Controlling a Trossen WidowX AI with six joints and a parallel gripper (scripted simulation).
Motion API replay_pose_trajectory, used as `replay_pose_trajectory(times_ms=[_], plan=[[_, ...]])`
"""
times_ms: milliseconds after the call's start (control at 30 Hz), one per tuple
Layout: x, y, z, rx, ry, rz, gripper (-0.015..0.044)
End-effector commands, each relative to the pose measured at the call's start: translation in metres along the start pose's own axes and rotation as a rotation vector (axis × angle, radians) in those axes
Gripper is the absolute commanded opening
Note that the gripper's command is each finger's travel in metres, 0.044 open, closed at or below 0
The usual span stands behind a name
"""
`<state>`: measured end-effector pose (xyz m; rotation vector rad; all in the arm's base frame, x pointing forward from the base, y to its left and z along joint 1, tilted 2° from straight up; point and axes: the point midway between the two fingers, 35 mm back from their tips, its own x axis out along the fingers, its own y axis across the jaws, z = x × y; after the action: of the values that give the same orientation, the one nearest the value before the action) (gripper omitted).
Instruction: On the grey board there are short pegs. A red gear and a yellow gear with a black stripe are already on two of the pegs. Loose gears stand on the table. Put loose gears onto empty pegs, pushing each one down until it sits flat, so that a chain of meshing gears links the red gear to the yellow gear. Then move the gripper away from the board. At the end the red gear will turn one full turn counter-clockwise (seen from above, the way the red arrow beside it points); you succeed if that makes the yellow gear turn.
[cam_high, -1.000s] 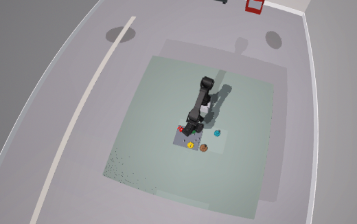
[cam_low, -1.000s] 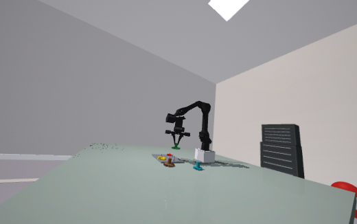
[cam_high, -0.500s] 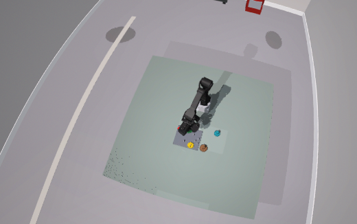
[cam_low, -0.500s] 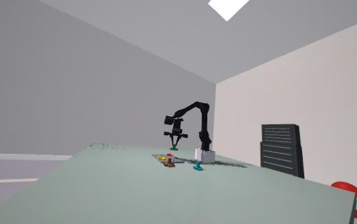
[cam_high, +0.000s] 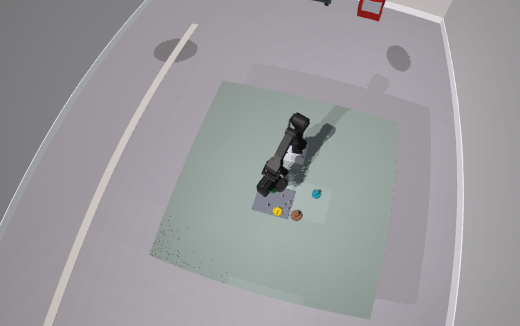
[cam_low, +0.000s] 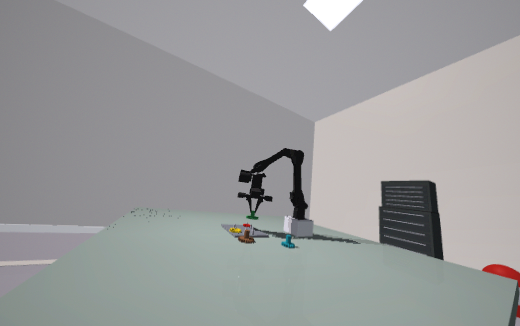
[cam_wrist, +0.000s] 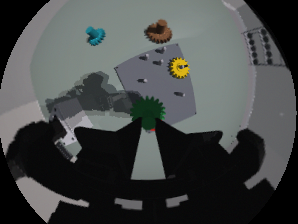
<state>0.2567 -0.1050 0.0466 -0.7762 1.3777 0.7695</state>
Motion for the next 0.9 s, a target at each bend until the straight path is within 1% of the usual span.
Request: replay_pose_trajectory(times_ms=[0,467,867], plan=[[0.0,0.0,0.0,-0.004,-0.002,-0.001,0.0],[0.001,0.0,0.0,-0.015,-0.002,-0.001,0.0],[0.017,0.0,0.0,-0.136,-0.002,-0.001,0.0]])
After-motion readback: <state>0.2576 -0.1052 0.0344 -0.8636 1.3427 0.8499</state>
